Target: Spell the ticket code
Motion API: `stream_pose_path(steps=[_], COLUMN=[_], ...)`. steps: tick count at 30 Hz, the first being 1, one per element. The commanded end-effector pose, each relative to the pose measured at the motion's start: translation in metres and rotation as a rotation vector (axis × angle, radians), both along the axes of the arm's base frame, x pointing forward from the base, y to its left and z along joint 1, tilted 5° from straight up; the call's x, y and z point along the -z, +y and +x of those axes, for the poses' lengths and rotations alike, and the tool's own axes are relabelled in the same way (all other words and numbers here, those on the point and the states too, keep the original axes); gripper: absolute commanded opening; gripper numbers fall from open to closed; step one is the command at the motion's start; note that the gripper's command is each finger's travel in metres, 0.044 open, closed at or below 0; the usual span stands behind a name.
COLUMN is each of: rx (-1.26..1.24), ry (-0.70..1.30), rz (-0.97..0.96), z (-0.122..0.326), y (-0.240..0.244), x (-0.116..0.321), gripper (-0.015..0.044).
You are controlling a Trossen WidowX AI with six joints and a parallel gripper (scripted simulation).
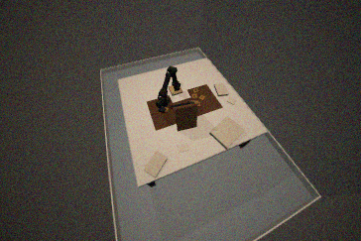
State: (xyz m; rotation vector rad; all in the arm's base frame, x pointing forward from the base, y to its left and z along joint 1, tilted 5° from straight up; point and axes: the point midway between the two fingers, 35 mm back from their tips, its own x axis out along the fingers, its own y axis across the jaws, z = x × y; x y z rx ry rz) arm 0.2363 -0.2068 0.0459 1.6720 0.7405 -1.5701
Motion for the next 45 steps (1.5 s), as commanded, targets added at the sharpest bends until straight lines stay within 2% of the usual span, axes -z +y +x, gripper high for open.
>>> stream_pose_path(steps=[1,8,17,45], rx=[0.006,0.006,0.006,0.006], ry=[0.002,0.002,0.002,0.002], rz=[-0.002,-0.002,-0.002,-0.002], z=[0.000,0.000,0.000,-0.001], y=[0.000,0.000,0.001,0.004], x=[0.001,0.001,-0.006,-0.023], gripper=[0.0280,0.0234,0.0000,0.0000])
